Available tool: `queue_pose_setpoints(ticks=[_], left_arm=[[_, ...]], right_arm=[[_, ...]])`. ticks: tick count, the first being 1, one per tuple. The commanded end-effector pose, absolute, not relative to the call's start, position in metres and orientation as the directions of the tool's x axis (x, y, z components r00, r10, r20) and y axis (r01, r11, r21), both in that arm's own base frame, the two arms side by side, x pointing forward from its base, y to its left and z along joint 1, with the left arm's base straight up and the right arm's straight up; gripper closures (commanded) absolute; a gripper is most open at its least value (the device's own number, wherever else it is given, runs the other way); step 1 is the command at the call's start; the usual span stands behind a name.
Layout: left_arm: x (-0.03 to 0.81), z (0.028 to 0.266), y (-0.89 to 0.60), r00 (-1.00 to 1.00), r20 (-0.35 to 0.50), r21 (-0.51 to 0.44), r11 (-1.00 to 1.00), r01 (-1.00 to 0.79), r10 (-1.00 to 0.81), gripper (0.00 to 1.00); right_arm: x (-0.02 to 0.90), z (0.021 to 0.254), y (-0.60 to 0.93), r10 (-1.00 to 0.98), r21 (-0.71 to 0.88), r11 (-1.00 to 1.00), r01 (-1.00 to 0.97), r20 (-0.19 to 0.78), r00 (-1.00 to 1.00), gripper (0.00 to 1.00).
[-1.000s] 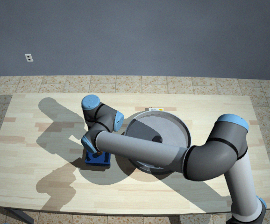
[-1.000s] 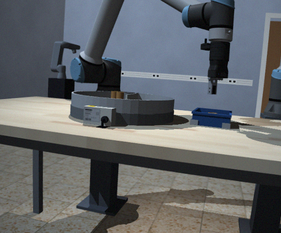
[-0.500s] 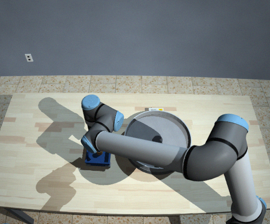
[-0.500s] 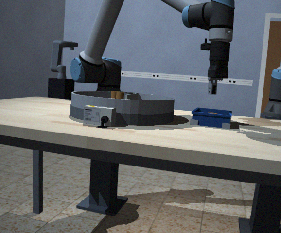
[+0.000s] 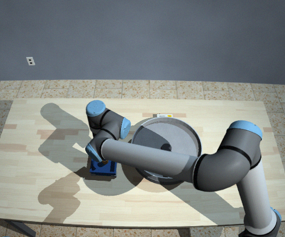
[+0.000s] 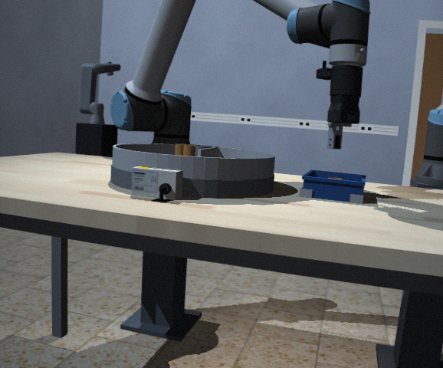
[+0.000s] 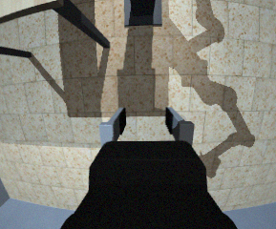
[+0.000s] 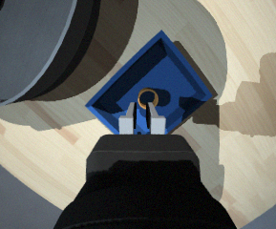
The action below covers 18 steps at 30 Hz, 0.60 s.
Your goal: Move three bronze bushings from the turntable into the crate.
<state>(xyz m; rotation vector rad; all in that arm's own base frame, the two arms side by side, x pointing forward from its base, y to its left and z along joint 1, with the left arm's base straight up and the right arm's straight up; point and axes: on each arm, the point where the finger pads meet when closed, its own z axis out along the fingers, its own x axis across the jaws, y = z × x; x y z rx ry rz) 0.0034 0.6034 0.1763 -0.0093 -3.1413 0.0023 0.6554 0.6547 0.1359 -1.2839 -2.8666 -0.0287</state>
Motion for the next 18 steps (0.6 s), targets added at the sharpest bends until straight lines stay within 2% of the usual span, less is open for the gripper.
queue_pose_setpoints(ticks=[1,18], left_arm=[[0.0036,0.1770,0.6040,-1.000,0.000,0.000,1.000,0.006,0.006,0.00],[0.0036,0.1770,0.6040,-1.000,0.000,0.000,1.000,0.006,0.006,0.00]], right_arm=[[0.6558,0.1372,0.6553,0.746,0.019,0.666,0.746,0.008,-0.666,0.62],[0.6557,0.1372,0.6549,0.746,0.019,0.666,0.746,0.008,-0.666,0.64]])
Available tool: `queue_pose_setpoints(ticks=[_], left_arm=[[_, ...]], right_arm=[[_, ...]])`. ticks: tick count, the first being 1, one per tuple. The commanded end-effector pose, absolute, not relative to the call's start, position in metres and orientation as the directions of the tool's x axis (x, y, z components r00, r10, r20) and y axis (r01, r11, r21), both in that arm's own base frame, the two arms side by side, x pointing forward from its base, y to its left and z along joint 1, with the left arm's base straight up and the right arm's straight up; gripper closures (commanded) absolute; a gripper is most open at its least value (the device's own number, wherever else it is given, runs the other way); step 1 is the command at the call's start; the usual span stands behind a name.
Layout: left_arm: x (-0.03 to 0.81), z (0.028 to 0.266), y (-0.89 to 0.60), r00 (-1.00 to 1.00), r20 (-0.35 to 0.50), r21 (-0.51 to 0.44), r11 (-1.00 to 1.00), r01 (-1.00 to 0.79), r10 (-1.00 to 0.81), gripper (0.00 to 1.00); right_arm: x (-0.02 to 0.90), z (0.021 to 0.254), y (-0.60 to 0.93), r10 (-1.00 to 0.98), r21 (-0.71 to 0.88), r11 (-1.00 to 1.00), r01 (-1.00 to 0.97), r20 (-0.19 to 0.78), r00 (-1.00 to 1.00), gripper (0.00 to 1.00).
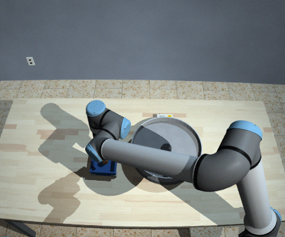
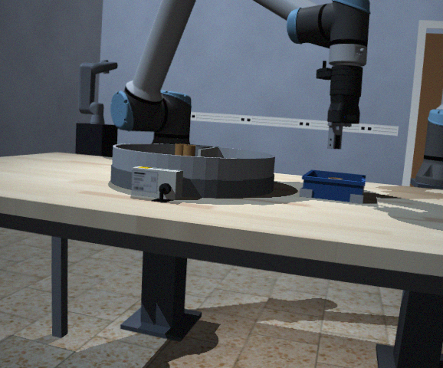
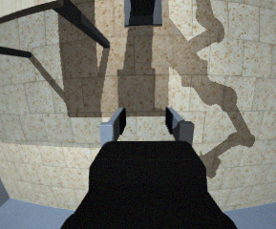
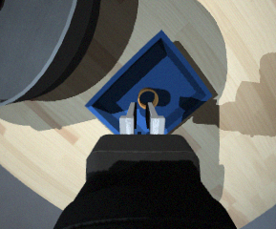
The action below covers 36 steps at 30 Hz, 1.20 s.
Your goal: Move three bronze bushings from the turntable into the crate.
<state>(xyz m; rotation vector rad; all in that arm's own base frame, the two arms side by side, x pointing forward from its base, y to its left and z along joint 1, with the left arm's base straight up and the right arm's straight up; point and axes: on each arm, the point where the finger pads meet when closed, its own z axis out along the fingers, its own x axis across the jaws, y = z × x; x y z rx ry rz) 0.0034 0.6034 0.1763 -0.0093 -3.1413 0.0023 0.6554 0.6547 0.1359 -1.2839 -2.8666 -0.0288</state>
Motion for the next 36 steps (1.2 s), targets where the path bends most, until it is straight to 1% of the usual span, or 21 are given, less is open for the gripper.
queue_pose_setpoints(ticks=[1,6,14,16,36], left_arm=[[0.004,0.177,0.604,-1.000,0.000,0.000,1.000,0.006,0.006,0.00],[0.004,0.177,0.604,-1.000,0.000,0.000,1.000,0.006,0.006,0.00],[0.004,0.177,0.604,-1.000,0.000,0.000,1.000,0.006,0.006,0.00],[0.004,0.177,0.604,-1.000,0.000,0.000,1.000,0.006,0.006,0.00],[0.004,0.177,0.604,-1.000,0.000,0.000,1.000,0.006,0.006,0.00]], right_arm=[[0.656,0.137,0.654,0.746,0.019,0.666,0.746,0.008,-0.666,0.64],[0.652,0.137,0.637,0.746,0.018,0.666,0.746,0.008,-0.666,0.64],[0.633,0.137,0.554,0.746,0.018,0.666,0.746,0.008,-0.666,0.64],[0.633,0.137,0.554,0.746,0.018,0.666,0.746,0.008,-0.666,0.64],[0.588,0.136,0.347,0.746,0.018,0.666,0.746,0.008,-0.666,0.64]])
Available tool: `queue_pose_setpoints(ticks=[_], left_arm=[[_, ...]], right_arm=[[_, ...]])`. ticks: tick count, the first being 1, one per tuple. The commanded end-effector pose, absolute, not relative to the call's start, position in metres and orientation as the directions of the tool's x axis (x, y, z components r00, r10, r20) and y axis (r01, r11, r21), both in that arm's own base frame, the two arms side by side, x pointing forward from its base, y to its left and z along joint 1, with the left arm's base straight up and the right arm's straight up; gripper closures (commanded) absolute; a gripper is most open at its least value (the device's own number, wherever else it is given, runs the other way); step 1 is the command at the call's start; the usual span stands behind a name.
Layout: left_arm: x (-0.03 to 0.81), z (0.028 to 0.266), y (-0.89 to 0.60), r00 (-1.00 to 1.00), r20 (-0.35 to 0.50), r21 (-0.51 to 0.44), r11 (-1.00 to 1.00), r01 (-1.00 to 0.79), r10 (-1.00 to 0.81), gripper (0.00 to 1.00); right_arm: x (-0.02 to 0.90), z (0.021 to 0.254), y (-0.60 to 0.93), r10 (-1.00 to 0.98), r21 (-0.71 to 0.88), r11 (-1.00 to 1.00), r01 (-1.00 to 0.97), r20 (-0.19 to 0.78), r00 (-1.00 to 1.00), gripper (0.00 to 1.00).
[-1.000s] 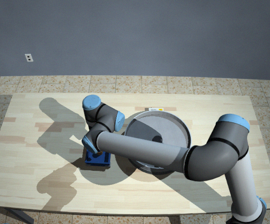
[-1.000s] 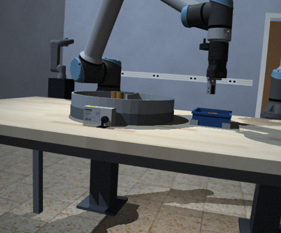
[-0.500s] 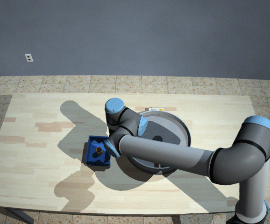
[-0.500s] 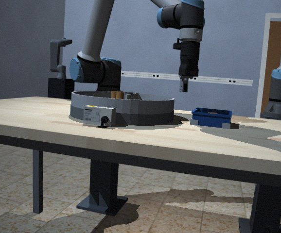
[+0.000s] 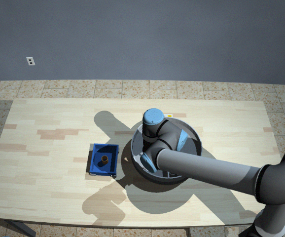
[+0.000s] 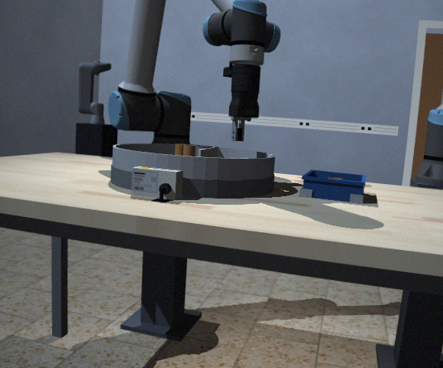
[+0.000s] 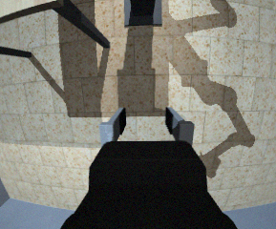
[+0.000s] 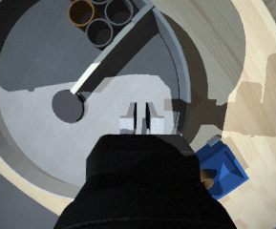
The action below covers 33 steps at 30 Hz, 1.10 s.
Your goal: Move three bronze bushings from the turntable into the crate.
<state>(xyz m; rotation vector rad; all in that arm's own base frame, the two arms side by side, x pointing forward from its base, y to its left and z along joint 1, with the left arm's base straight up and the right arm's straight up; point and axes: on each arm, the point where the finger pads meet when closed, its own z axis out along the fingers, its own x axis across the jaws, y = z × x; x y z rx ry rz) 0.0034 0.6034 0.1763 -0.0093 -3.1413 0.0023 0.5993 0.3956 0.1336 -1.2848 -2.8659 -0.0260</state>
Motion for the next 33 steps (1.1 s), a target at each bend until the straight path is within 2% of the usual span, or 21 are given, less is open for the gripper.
queue_pose_setpoints(ticks=[1,12,33], left_arm=[[0.004,0.177,0.604,-1.000,0.000,0.000,1.000,0.006,0.006,0.00],[0.004,0.177,0.604,-1.000,0.000,0.000,1.000,0.006,0.006,0.00],[0.004,0.177,0.604,-1.000,0.000,0.000,1.000,0.006,0.006,0.00]], right_arm=[[0.586,0.136,0.338,0.746,0.018,0.666,0.746,0.008,-0.666,0.64],[0.565,0.136,0.242,0.746,0.018,0.666,0.746,0.008,-0.666,0.64],[0.565,0.136,0.239,0.746,0.018,0.666,0.746,0.008,-0.666,0.64]])
